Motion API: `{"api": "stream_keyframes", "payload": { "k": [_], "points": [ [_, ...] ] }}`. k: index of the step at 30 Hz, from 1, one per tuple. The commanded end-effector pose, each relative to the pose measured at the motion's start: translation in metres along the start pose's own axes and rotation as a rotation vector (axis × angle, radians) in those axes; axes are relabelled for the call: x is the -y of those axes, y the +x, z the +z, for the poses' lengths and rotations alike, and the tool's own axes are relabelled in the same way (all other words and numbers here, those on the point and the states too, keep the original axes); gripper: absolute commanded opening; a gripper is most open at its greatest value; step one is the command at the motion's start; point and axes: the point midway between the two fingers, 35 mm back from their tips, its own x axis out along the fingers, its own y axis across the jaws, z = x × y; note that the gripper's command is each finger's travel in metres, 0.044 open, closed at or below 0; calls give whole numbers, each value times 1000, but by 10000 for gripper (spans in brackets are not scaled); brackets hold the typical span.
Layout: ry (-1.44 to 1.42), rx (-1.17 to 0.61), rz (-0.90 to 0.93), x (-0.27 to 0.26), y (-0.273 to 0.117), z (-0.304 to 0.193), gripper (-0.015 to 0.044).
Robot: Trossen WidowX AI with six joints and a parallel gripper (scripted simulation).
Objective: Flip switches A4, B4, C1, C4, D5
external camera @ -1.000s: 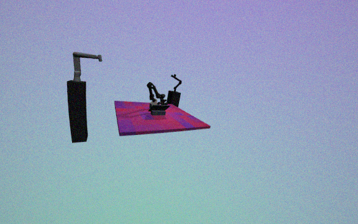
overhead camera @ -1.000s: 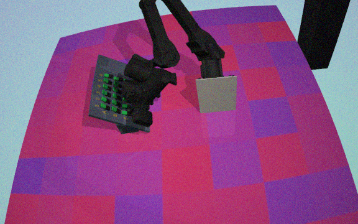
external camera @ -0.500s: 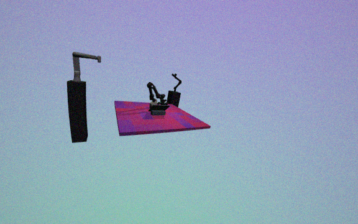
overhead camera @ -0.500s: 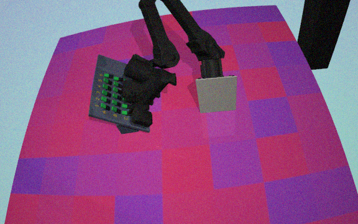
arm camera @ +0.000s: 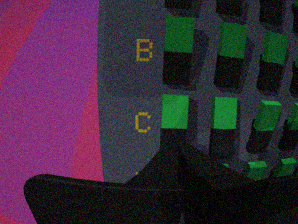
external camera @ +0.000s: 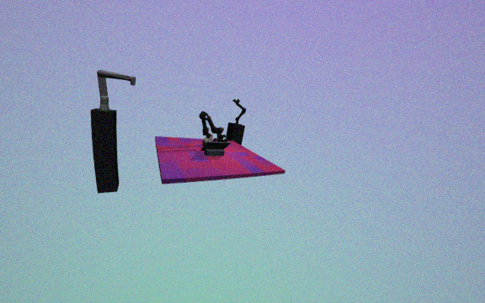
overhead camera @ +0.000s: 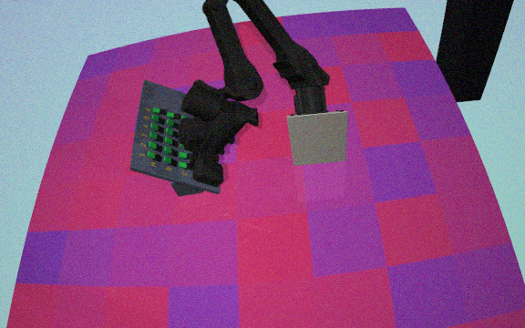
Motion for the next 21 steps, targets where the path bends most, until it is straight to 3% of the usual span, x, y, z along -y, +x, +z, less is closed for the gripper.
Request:
{"api": "stream_keyframes", "payload": {
  "k": [1, 16, 21],
  "points": [
    [-1, 2, 3, 0, 1, 1, 0],
    [-1, 2, 3, 0, 3, 0, 0],
    [4, -20, 16, -6, -24, 3, 0]
  ]
}}
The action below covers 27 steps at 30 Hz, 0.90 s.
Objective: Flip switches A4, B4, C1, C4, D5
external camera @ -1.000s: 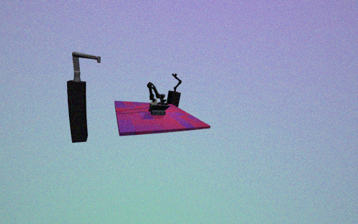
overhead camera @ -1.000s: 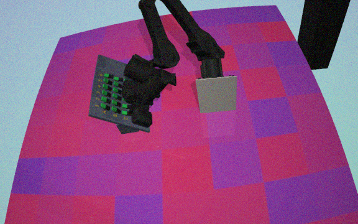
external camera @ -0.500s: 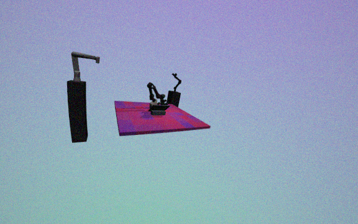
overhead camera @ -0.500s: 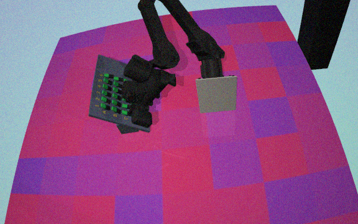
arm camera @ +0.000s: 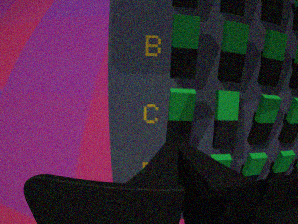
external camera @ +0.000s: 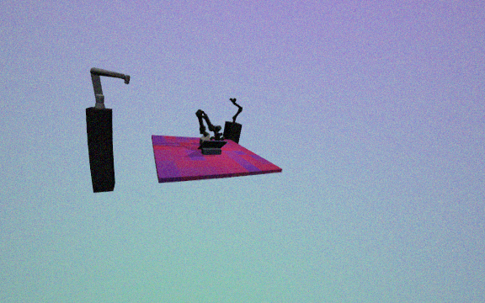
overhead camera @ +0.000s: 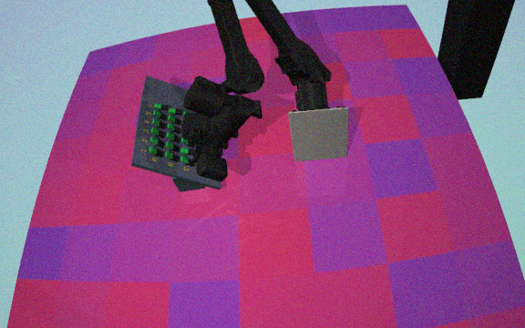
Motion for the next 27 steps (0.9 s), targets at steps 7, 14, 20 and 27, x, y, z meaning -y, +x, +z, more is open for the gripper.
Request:
{"api": "stream_keyframes", "payload": {
  "k": [7, 14, 20, 27],
  "points": [
    [4, -7, -5, 2, -54, 4, 0],
    [4, -12, -1, 12, -54, 8, 0],
    [4, -15, 2, 60, -54, 21, 0],
    [0, -9, -8, 88, -53, 23, 0]
  ]
}}
